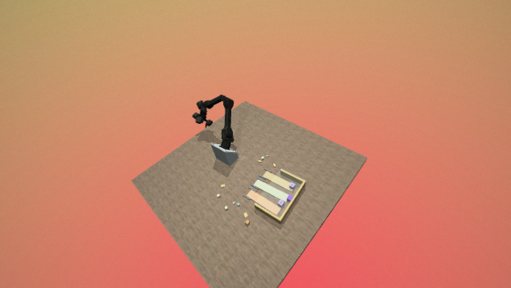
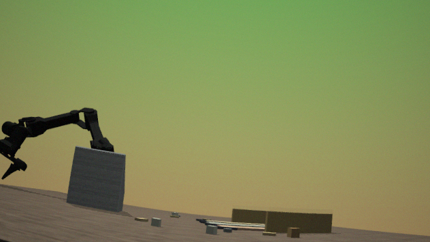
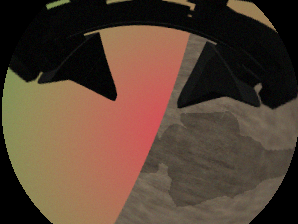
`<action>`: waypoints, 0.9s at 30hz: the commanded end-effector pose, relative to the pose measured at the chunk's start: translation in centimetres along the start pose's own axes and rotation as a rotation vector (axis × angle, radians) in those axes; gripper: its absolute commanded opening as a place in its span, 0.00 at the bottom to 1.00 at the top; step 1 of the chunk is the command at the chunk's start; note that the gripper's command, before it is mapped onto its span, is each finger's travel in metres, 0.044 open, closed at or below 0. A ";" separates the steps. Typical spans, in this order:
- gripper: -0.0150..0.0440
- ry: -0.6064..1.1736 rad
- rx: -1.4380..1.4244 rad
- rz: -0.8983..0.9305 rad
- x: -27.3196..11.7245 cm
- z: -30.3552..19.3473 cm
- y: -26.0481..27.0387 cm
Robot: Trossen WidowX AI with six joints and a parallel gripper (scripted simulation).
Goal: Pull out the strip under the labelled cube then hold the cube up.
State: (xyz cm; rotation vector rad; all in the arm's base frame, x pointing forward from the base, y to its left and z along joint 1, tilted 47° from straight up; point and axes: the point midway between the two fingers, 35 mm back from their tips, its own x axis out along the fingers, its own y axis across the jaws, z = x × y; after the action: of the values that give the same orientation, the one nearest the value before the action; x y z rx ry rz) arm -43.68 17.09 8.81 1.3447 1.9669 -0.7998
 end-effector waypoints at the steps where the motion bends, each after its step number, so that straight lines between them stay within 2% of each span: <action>1: 0.93 0.000 0.000 0.000 -0.2 0.0 -0.1; 11: 0.93 -0.002 0.001 0.000 -3.8 0.6 -1.4; 16: 0.93 -0.004 0.003 0.003 -3.4 0.5 -1.1; 21: 0.93 0.028 0.100 0.053 -3.4 -1.6 0.9; 27: 0.93 0.015 0.282 0.100 -0.9 -4.4 4.5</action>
State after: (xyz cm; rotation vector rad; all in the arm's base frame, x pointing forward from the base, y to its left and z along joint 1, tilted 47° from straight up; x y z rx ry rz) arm -41.04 19.30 12.04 1.5397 1.8806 -0.9686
